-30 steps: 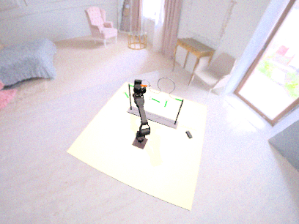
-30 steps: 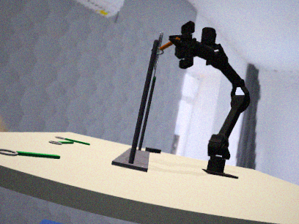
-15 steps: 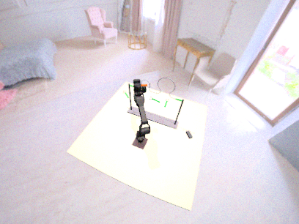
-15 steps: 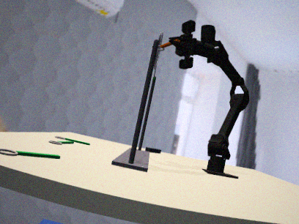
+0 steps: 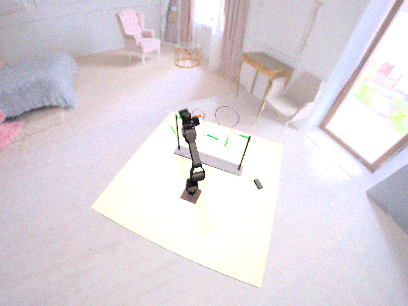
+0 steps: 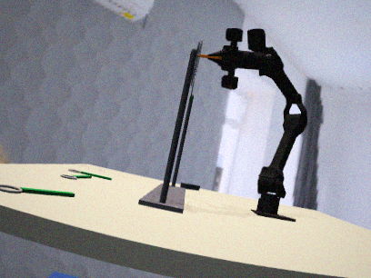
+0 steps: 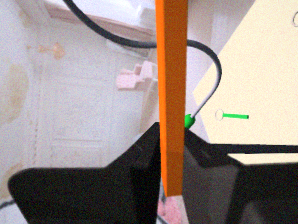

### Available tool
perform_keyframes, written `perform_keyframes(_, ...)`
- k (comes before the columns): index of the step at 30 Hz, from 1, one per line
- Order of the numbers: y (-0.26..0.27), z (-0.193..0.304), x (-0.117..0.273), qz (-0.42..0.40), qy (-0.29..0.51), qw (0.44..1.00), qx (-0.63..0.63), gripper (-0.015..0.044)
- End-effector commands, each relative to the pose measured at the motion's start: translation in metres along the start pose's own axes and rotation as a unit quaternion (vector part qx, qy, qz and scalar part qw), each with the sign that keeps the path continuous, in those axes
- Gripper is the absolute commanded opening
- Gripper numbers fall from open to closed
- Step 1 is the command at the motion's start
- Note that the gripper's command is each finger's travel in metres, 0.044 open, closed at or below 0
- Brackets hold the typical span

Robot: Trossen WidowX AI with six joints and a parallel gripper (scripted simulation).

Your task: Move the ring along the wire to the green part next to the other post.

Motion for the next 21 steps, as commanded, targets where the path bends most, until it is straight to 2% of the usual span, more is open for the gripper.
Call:
perform_keyframes(1, -0.001, 0.001, -0.001, 0.021, -0.006, 0.999, 0.039, -0.015)
perform_keyframes(21, -0.013, 0.002, -0.004, 0.129, -0.034, 0.965, 0.227, -0.015)
Point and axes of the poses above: the point midway between the two fingers, 35 mm back from their tips, its own x axis back along the fingers, its own y axis across the jaws, z = x × y, the point moved 8 cm from there along x, back along the fingers, and after that the axes turned 2 degrees about -x, right-handed, at the moved point
